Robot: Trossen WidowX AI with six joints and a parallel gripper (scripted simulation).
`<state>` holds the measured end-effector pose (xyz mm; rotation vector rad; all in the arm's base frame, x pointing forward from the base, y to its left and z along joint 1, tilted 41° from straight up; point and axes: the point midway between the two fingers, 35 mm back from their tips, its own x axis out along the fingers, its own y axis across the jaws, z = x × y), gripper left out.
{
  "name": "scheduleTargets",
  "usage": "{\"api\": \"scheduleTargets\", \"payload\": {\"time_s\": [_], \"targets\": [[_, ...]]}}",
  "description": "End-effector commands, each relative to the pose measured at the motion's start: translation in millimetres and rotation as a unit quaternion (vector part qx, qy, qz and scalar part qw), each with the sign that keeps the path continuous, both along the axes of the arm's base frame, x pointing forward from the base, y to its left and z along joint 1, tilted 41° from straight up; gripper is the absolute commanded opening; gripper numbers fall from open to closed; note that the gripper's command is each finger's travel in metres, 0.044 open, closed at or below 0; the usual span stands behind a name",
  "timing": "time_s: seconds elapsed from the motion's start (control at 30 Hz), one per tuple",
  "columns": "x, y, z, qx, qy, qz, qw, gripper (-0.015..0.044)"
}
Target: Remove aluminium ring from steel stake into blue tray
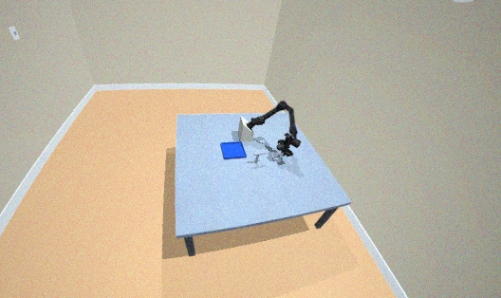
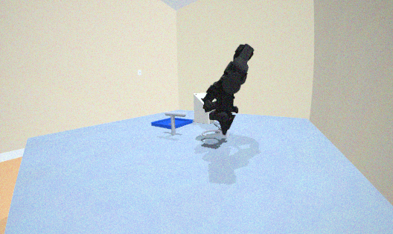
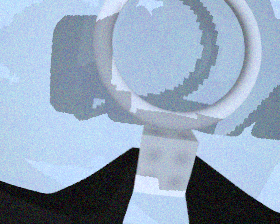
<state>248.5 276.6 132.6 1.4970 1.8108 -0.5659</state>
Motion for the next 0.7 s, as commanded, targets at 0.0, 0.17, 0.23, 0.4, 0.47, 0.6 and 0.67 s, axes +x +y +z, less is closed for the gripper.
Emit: {"api": "scheduleTargets", "payload": {"time_s": [0.0, 0.17, 0.23, 0.4, 0.47, 0.6, 0.67], "targets": [[2.2, -4.5, 10.5, 0.006, -0.007, 0.000, 1.000, 0.0000], [2.6, -9.6, 15.8, 0.005, -0.007, -0.001, 1.000, 0.0000], [2.8, -11.7, 17.9, 0.005, -0.007, -0.001, 1.000, 0.0000], [2.9, -16.8, 23.1, 0.005, -0.006, -0.001, 1.000, 0.0000], [2.9, -18.8, 25.3, 0.005, -0.006, -0.001, 1.000, 0.0000], [2.8, -22.2, 28.8, 0.004, -0.006, -0.002, 1.000, 0.0000], [2.8, -22.4, 28.9, 0.004, -0.006, -0.002, 1.000, 0.0000]]}}
